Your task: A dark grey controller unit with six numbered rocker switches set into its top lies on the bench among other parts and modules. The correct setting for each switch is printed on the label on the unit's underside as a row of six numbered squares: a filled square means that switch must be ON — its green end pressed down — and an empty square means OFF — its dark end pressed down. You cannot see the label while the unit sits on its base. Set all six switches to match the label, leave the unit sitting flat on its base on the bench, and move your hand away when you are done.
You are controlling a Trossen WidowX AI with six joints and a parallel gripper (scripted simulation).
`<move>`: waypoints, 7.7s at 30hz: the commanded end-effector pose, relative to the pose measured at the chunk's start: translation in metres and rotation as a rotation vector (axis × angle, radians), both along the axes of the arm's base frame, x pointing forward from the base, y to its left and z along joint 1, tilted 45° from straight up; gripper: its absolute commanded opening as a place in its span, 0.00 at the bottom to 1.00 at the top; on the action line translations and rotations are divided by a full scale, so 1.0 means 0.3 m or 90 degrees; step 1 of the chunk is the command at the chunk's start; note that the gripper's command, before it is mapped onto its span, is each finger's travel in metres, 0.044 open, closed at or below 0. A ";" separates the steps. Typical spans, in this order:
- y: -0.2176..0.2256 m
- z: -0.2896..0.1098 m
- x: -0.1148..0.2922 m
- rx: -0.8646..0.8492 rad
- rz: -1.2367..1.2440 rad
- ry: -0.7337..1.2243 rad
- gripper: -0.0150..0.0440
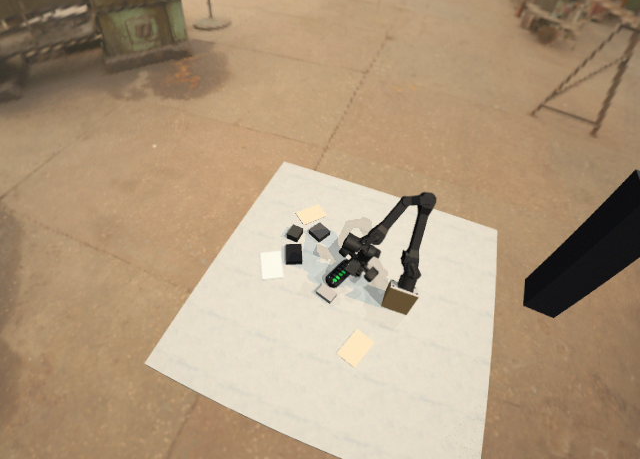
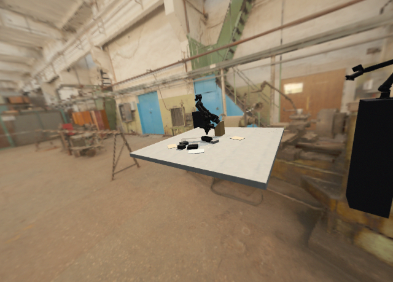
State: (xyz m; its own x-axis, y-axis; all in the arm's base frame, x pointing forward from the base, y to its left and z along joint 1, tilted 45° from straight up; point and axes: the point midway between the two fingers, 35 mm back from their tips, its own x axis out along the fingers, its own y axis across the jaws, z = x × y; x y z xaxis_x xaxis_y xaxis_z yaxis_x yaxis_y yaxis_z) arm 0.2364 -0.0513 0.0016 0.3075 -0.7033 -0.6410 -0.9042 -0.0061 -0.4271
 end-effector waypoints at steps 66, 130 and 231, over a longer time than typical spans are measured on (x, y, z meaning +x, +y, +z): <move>0.140 -0.094 0.416 0.087 -0.218 0.229 0.25; 0.112 -0.028 0.101 -0.015 -0.050 0.046 0.88; 0.157 -0.191 0.232 -0.060 -0.136 0.108 0.82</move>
